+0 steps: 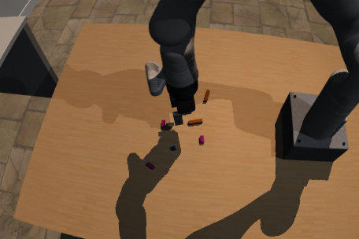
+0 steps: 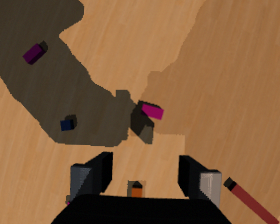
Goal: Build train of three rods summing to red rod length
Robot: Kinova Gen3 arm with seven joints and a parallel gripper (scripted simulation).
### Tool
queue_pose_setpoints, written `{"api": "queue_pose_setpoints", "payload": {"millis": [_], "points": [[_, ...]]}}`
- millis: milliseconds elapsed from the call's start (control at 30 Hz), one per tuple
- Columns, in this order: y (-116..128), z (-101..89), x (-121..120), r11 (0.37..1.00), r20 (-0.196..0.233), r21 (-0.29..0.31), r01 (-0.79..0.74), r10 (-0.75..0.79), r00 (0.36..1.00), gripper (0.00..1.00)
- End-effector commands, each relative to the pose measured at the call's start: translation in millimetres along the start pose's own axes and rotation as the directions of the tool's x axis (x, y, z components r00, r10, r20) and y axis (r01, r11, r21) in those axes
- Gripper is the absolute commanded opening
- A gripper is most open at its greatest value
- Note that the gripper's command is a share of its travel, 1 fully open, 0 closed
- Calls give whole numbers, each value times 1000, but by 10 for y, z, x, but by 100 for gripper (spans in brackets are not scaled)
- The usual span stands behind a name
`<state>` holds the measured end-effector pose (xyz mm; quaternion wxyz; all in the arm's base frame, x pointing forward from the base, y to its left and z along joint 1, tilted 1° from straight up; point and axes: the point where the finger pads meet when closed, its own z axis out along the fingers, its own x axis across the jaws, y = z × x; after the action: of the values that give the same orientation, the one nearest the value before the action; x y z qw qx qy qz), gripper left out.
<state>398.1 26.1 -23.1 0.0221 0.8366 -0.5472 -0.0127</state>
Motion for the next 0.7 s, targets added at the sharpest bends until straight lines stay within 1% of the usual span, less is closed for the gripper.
{"api": "queue_pose_setpoints", "payload": {"millis": [0, 300, 367, 667], "points": [[-38, -33, -4, 998, 1, 15, 64, -64, 998, 100], [-127, -78, -92, 953, -15, 39, 300, -300, 954, 100], [-127, -78, -92, 953, -15, 39, 300, -300, 954, 100], [-176, -106, -141, 904, -29, 50, 424, -423, 906, 100]]}}
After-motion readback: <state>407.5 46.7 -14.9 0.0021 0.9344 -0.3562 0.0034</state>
